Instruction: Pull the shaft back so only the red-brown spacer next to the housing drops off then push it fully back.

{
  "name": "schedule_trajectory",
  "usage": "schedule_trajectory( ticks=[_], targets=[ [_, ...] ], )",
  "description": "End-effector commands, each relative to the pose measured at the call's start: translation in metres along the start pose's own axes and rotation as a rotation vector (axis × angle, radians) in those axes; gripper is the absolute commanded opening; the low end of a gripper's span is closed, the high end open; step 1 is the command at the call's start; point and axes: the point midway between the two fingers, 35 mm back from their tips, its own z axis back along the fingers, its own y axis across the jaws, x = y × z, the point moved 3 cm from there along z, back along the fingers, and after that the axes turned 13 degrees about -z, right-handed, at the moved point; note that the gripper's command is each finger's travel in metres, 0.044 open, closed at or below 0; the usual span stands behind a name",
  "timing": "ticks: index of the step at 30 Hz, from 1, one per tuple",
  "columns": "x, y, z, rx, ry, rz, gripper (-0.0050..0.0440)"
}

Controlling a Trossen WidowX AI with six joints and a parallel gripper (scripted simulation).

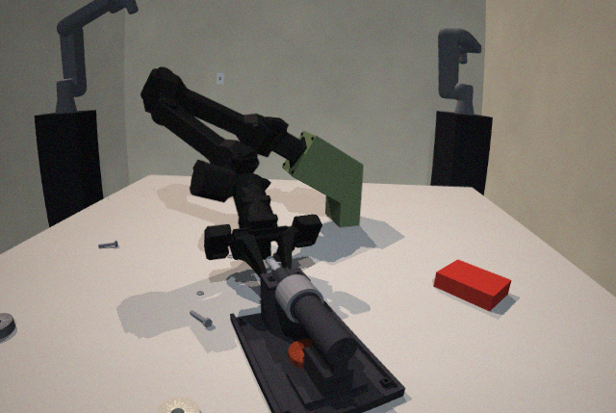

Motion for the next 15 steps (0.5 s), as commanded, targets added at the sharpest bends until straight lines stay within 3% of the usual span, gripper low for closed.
schedule_trajectory(
  ticks=[1,2,11,15],
  targets=[
    [0.0,0.0,0.0,0.0,0.0,0.0,0.0216],
    [0.0,0.0,0.0,0.0,0.0,0.0,0.0216],
    [0.0,0.0,0.0,0.0,0.0,0.0,0.0432],
    [-0.001,0.002,0.013,0.0,0.003,0.0,0.044]
  ],
)
